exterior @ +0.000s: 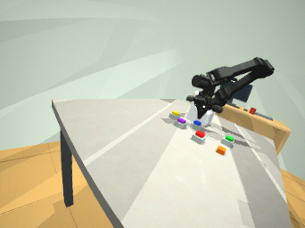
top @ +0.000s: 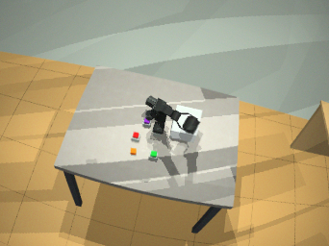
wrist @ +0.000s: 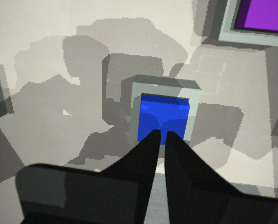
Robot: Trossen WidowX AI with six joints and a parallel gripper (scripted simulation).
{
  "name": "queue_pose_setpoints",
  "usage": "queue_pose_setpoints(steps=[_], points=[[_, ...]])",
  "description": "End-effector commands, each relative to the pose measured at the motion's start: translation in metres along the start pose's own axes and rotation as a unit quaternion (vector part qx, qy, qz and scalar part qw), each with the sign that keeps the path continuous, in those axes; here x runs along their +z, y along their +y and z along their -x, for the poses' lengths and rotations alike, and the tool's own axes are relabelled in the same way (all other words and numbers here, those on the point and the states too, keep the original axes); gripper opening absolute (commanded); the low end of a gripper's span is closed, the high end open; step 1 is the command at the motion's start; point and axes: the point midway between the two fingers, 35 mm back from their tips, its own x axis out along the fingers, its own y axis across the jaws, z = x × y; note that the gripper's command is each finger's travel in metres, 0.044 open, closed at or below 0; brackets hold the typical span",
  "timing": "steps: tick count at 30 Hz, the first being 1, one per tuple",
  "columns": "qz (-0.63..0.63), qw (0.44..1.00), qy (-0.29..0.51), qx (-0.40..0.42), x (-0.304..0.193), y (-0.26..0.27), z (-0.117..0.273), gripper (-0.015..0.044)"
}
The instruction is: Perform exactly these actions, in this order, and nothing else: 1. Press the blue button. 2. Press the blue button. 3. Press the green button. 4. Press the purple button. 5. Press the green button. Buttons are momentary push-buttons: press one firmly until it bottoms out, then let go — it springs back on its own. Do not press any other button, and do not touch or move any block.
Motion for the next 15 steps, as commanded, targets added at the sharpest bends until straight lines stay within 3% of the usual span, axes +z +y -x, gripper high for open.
queue_pose_setpoints(steps=[1, 7, 15], points=[[0.003, 1.0, 0.0, -0.001, 0.0, 0.001, 0.01, 0.002], [0.003, 1.0, 0.0, -0.003, 0.001, 0.0, 0.07, 0.002], [0.001, 1.0, 0.001, -0.011, 0.007, 0.015, 0.072, 0.002]])
